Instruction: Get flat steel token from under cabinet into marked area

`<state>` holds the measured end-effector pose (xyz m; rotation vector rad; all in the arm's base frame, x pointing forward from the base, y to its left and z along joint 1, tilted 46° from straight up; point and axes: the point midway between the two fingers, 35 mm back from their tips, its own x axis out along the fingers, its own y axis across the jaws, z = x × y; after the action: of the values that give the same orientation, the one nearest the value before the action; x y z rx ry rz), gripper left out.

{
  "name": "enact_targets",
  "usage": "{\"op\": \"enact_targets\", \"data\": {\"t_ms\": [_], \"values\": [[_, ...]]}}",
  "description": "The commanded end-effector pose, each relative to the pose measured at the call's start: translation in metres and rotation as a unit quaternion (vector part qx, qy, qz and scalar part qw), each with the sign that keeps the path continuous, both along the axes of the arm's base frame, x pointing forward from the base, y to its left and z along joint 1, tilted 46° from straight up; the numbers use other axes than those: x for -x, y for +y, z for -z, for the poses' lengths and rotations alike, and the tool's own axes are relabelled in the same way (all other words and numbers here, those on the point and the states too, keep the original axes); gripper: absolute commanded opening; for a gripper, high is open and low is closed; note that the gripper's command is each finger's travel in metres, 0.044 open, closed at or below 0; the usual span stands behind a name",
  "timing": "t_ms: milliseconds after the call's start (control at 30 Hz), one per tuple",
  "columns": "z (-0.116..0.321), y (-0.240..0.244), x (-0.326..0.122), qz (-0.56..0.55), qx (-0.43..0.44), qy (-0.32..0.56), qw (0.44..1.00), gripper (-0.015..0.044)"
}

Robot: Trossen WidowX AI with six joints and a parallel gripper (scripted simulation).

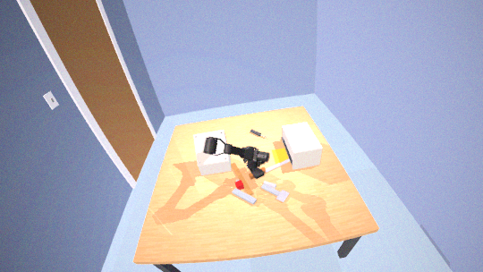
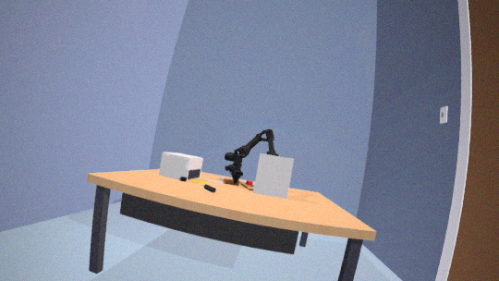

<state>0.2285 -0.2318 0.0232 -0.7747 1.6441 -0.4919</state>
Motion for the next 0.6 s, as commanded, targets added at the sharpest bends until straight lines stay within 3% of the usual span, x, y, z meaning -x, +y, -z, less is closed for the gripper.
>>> {"op": "enact_targets", "data": {"t_ms": [0,567], "values": [[0.001,0.000,-0.008,0.001,0.001,-0.002,1.000,0.0000],[0.006,0.002,-0.029,0.001,0.001,-0.003,1.000,0.0000]]}}
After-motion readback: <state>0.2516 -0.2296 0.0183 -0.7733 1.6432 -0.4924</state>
